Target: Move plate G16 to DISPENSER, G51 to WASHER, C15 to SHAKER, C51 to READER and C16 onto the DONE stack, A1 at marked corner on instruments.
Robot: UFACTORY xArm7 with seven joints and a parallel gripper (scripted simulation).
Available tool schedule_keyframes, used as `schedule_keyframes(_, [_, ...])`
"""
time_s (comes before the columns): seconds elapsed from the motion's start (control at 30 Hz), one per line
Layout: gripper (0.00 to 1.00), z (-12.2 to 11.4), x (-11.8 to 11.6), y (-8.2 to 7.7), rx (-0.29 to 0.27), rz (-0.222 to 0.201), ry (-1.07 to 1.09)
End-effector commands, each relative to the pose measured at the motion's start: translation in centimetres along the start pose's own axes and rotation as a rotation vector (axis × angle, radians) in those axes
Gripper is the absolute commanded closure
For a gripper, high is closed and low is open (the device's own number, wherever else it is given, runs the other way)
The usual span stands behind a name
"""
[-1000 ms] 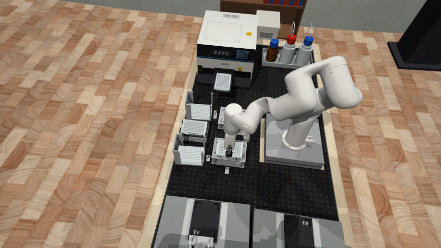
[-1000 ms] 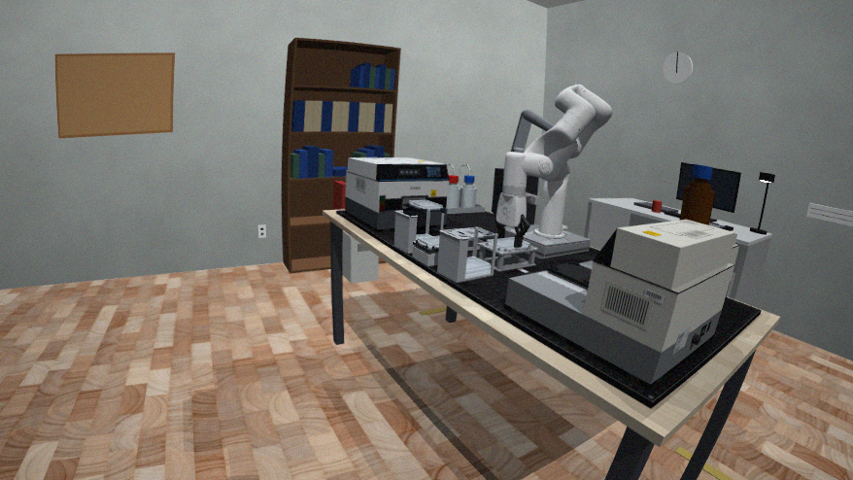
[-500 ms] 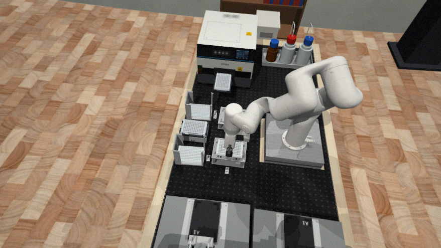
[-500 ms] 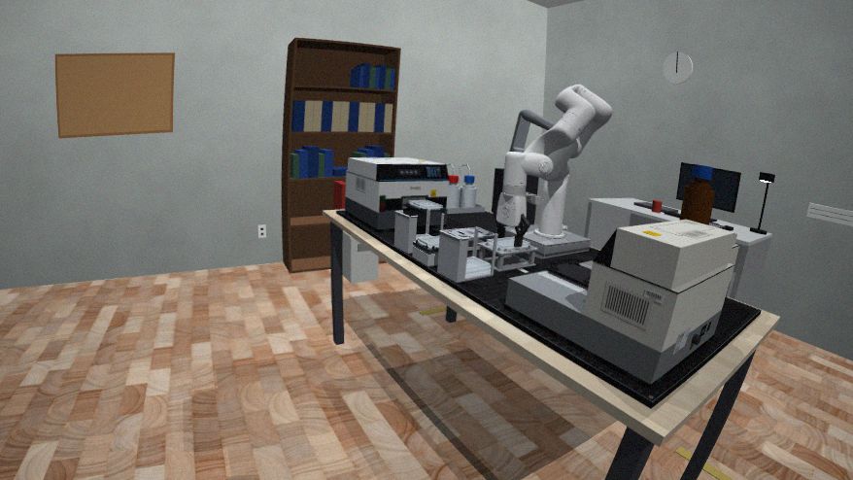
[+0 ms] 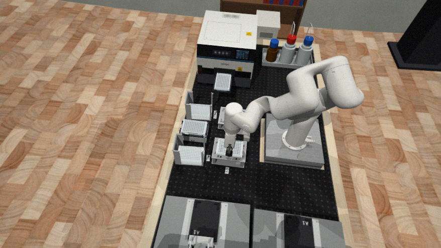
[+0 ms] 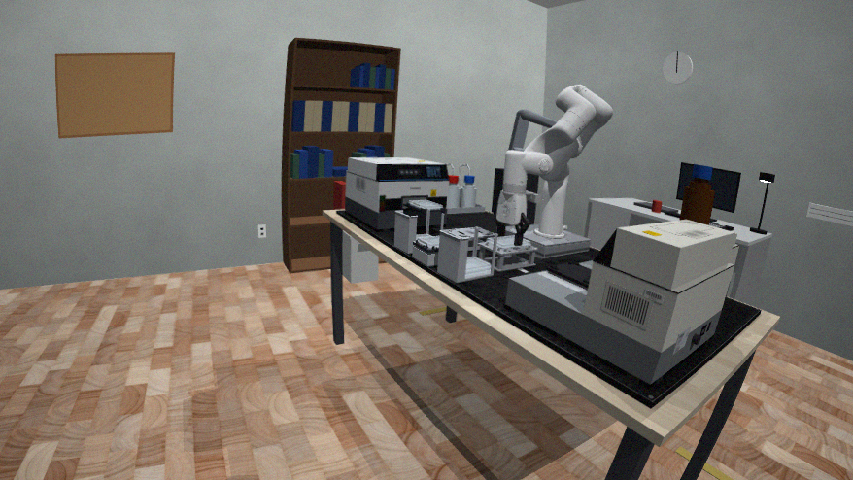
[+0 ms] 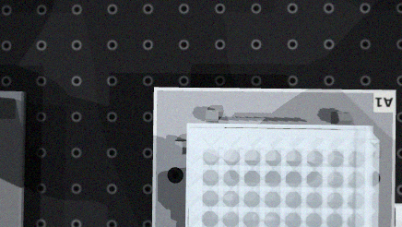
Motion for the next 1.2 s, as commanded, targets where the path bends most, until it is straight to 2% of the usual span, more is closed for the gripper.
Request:
schedule_keyframes(0.0, [1.0,-0.1,0.0,-0.3,-0.003,-0.001,0.0])
schedule_keyframes(0.7, [1.0,-0.1,0.0,-0.7,-0.003,-0.001,0.0])
schedule_keyframes(1.17, [1.0,-0.1,0.0,-2.3,-0.003,-0.001,0.0])
Point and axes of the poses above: the point where the finger pads meet when closed, its own y axis out along the fingers, its own x axis across the jaws, z = x × y, the point moved 4 cm from there along -y, back along the fingers, and after that the axes turned 3 degrees about -y, right-handed, at the moved point
